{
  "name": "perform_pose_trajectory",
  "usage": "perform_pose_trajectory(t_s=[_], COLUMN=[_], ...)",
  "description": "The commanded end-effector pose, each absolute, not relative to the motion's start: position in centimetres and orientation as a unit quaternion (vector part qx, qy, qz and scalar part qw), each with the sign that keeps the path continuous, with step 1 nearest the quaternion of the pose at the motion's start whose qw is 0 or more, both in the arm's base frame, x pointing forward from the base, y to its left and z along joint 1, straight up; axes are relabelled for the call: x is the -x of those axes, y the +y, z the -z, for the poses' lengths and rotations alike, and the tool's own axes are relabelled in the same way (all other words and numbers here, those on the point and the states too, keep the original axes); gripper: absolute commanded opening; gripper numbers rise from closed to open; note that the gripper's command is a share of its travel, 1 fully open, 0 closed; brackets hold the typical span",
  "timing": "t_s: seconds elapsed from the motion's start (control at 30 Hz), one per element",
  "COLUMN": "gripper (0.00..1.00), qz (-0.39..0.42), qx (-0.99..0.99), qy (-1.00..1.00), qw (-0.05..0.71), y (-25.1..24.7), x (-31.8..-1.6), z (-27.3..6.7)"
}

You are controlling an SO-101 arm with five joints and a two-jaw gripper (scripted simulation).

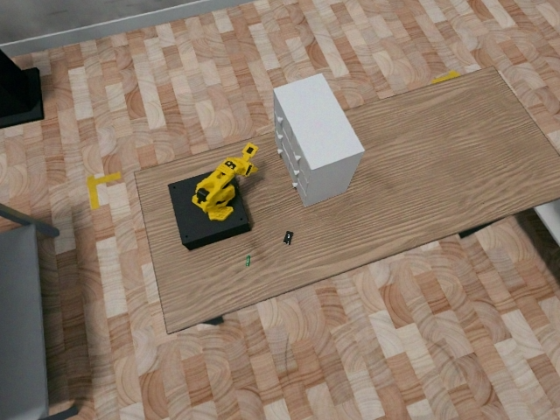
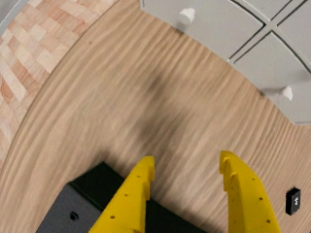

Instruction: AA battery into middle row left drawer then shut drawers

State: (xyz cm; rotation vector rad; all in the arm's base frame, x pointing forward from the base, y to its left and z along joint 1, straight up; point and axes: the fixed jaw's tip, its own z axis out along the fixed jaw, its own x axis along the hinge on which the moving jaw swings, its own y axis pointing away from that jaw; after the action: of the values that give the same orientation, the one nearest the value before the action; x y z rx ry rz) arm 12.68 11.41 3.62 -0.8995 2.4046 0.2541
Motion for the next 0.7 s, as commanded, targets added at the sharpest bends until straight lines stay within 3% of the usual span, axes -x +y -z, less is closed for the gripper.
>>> perform_pose_trajectory(t_s=[0.0,0.67], gripper=[0.21,0.21], qz=[-0.082,-0.080], qx=[0.340,0.341], qy=[0.903,0.904], qw=[0.249,0.245], y=[10.14,9.98], x=[-11.40,-11.21], z=[-3.26,-3.19])
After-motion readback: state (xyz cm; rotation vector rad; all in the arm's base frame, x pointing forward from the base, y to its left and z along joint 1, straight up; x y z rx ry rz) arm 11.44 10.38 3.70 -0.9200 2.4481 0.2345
